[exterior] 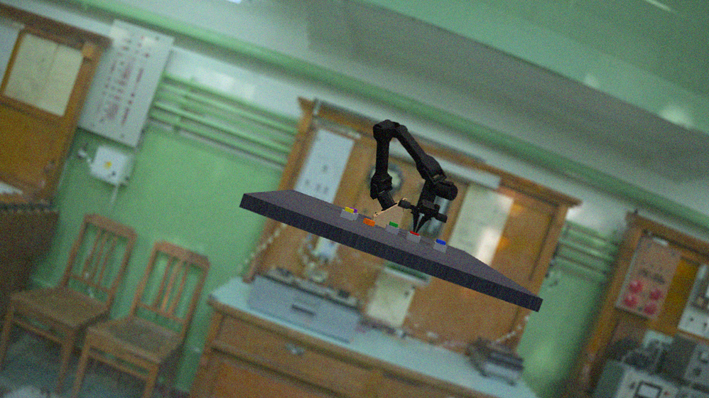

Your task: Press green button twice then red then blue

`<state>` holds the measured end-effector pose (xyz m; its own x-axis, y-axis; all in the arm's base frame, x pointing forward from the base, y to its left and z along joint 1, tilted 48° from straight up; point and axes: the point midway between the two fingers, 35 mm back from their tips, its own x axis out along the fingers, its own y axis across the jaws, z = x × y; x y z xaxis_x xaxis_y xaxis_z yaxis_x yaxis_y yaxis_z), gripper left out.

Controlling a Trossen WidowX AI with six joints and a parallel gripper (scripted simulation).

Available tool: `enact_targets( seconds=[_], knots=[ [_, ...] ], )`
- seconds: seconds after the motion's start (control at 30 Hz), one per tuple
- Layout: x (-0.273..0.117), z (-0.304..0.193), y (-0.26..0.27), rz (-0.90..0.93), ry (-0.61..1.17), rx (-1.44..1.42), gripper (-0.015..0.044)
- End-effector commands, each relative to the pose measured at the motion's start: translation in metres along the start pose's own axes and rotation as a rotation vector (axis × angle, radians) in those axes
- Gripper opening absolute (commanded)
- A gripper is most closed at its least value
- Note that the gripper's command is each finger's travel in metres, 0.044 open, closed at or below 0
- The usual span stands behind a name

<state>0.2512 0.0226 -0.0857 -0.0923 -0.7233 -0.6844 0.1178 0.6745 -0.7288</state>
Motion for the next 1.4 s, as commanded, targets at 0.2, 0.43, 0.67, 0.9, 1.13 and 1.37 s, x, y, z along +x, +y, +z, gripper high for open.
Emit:
enact_targets(
  seconds=[0.2, 0.43, 0.67, 0.9, 1.13, 1.37],
  knots=[
    [-0.033, 0.0, 0.0, -0.001, 0.0, -0.007, 0.002],
    [-0.084, 0.001, 0.001, 0.001, 0.0, -0.007, 0.002],
    [-0.096, 0.002, 0.009, 0.002, 0.0, -0.008, 0.002],
    [-0.097, 0.009, 0.096, 0.007, -0.001, -0.006, 0.002],
    [-0.086, 0.01, 0.105, 0.007, -0.001, -0.006, 0.002],
    [-0.034, 0.009, 0.104, 0.005, -0.002, -0.005, 0.002]
  ],
)
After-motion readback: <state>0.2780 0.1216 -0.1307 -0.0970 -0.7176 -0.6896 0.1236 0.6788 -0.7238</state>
